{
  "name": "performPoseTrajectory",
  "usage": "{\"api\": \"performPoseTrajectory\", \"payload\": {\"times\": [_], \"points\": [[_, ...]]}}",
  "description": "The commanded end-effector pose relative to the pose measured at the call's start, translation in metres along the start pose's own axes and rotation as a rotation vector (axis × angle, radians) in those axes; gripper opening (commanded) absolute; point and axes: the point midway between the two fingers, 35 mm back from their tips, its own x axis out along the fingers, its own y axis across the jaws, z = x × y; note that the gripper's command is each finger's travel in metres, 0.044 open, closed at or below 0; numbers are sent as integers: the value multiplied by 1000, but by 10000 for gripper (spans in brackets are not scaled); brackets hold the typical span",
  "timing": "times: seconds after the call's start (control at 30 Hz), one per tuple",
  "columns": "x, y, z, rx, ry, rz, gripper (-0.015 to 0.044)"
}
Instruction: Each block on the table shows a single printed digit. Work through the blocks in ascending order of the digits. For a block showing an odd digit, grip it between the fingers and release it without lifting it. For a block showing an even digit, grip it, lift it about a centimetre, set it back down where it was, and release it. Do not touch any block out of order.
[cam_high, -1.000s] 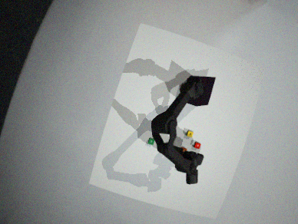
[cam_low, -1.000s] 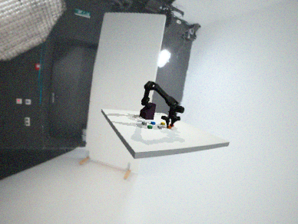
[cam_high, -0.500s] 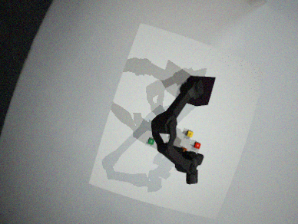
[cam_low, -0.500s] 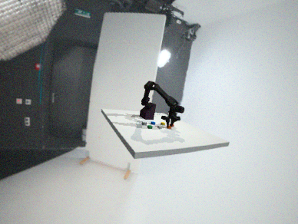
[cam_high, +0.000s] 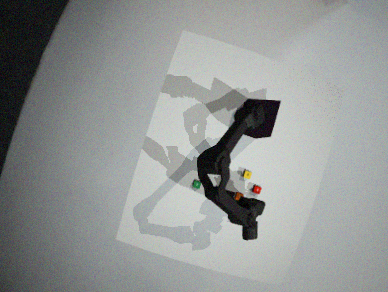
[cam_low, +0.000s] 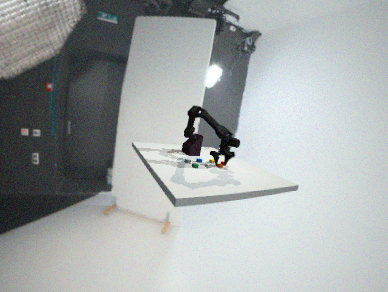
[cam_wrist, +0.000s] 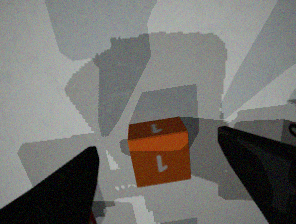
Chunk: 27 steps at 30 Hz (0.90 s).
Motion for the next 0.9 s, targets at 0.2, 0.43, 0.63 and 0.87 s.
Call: {"api": "performPoseTrajectory", "payload": {"times": [0.2,0.43,0.63,0.87], "points": [[-36,0,0,-4,0,-2,400],[-65,2,2,-4,-1,2,321],[-117,1,0,-5,0,2,164],[-117,1,0,-5,0,2,120]]}}
